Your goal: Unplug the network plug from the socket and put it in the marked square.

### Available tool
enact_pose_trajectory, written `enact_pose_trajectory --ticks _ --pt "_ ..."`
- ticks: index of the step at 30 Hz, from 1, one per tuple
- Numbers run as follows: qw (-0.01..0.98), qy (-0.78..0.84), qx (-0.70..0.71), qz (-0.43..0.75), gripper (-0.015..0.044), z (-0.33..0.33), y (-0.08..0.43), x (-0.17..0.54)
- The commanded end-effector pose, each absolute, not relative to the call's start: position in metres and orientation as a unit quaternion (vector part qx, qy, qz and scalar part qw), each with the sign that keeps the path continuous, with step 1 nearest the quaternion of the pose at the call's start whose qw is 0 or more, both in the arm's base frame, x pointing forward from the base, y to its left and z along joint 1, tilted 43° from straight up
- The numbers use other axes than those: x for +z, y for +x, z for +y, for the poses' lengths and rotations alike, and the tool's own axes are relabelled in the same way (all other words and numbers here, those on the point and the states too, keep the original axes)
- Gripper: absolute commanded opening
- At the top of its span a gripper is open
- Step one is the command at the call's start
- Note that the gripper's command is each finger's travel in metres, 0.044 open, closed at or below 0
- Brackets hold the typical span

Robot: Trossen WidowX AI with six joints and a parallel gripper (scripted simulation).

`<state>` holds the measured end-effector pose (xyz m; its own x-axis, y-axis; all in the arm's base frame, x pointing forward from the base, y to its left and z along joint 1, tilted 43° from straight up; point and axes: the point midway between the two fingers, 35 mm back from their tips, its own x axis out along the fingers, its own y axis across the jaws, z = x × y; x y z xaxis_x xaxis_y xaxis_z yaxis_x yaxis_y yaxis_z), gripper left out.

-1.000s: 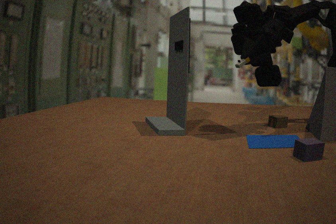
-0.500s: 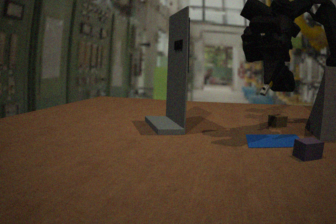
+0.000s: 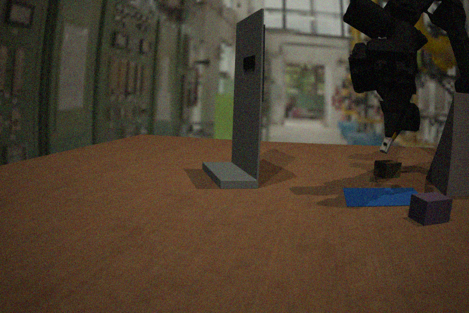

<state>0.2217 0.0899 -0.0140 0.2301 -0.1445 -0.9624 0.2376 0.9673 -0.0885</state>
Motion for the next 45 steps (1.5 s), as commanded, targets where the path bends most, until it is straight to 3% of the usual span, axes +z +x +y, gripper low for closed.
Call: enact_pose_trajectory --ticks 1,45 --pt "0.782 0.034 -0.125 0.61 0.0 0.085 0.221 -0.02" --pt "0.781 0.034 -0.124 0.611 0.0 0.046 0.225 -0.058"
